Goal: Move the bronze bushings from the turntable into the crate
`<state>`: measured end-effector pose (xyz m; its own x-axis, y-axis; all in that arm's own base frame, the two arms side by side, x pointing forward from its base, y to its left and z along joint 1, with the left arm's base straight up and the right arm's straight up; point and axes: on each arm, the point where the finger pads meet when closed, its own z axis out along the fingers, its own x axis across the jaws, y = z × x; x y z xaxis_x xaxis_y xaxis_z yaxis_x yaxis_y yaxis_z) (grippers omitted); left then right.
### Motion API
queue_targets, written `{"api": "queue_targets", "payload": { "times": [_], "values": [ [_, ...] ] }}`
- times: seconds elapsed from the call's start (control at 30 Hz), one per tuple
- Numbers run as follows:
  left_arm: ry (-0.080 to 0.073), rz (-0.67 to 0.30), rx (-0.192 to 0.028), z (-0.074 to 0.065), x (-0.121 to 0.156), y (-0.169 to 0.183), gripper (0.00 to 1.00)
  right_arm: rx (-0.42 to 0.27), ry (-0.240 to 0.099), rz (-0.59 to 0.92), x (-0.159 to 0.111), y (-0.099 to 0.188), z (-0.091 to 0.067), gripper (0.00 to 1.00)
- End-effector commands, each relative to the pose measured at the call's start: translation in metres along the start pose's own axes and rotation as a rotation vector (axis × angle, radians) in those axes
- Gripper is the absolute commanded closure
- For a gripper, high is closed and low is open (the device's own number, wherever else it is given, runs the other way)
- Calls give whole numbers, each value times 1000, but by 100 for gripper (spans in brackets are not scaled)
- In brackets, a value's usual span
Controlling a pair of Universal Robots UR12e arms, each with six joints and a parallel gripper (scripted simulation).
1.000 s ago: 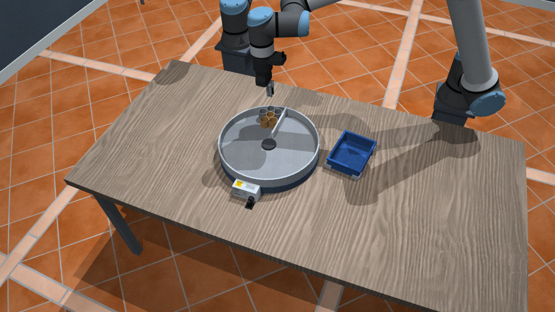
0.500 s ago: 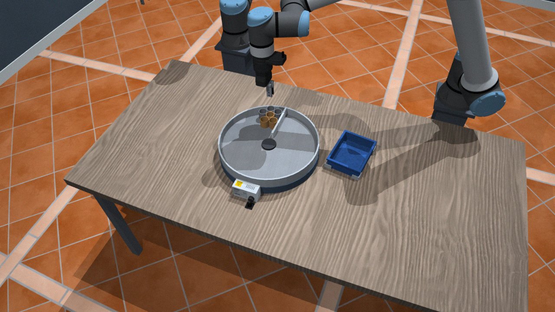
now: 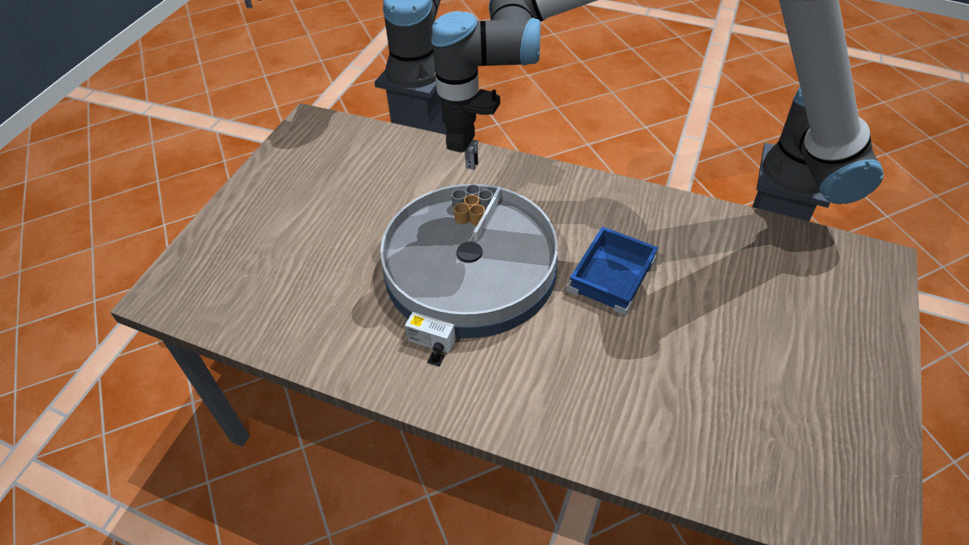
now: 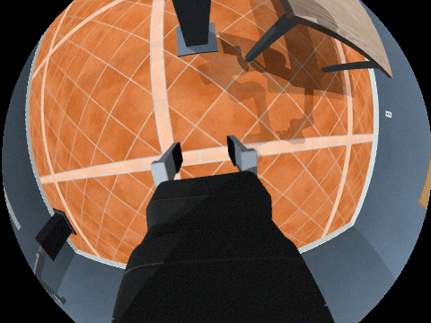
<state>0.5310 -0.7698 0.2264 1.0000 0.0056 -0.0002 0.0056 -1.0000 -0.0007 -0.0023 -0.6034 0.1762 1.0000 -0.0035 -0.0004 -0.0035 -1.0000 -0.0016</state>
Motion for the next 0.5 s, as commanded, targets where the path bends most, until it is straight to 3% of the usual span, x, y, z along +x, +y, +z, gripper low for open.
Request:
{"api": "queue_targets", "payload": {
  "times": [0.0, 0.23, 0.3, 0.37, 0.43, 0.47],
  "values": [
    [1, 0, -2, -2, 0, 1, 64, -2, 0, 0, 0, 1, -1, 0],
    [1, 0, -2, -1, 1, 1, 64, -2, 0, 0, 0, 1, -1, 0],
    [1, 0, -2, 18, 10, 5, 64, -2, 0, 0, 0, 1, -1, 0],
    [1, 0, -2, 54, 28, 13, 64, -2, 0, 0, 0, 1, -1, 0],
    [1, 0, -2, 54, 28, 13, 64, -2, 0, 0, 0, 1, -1, 0],
    [1, 0, -2, 71, 36, 17, 64, -2, 0, 0, 0, 1, -1, 0]
  ]
}}
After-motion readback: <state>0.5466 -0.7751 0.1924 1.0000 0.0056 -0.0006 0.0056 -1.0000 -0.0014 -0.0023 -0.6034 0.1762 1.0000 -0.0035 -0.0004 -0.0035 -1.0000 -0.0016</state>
